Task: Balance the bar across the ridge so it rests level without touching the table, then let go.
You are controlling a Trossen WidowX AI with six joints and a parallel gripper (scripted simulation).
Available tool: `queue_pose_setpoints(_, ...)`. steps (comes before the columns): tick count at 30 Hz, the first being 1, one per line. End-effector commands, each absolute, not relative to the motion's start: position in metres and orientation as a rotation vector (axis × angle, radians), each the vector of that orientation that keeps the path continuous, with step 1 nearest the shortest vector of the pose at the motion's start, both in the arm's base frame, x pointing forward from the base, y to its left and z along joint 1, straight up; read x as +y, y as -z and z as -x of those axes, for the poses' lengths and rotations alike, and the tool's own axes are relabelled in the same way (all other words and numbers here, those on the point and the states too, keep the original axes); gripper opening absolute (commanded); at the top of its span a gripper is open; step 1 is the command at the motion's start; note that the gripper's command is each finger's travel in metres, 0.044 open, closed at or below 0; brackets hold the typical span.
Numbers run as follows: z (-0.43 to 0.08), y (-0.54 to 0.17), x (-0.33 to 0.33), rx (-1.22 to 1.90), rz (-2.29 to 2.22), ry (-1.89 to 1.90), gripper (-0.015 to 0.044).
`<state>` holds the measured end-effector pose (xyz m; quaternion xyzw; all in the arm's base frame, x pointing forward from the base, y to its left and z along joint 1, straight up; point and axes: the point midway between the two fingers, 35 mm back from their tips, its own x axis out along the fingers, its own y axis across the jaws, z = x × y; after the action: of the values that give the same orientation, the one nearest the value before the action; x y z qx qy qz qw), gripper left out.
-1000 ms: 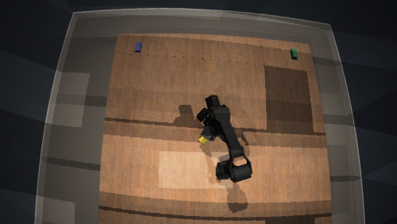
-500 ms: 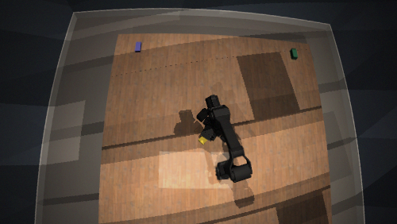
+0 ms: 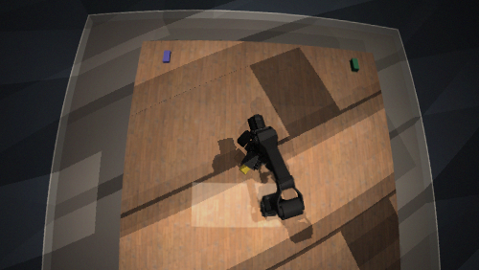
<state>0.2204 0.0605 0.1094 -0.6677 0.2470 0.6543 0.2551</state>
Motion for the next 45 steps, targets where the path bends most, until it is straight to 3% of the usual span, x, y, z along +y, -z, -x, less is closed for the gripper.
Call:
queue_pose_setpoints(1, -0.2206, -0.1089, 0.0609, 0.671, 1.810, -1.773, 0.0000)
queue_pose_setpoints(45, -0.2203, -0.1052, 0.0608, 0.671, 1.810, -1.773, 0.0000)
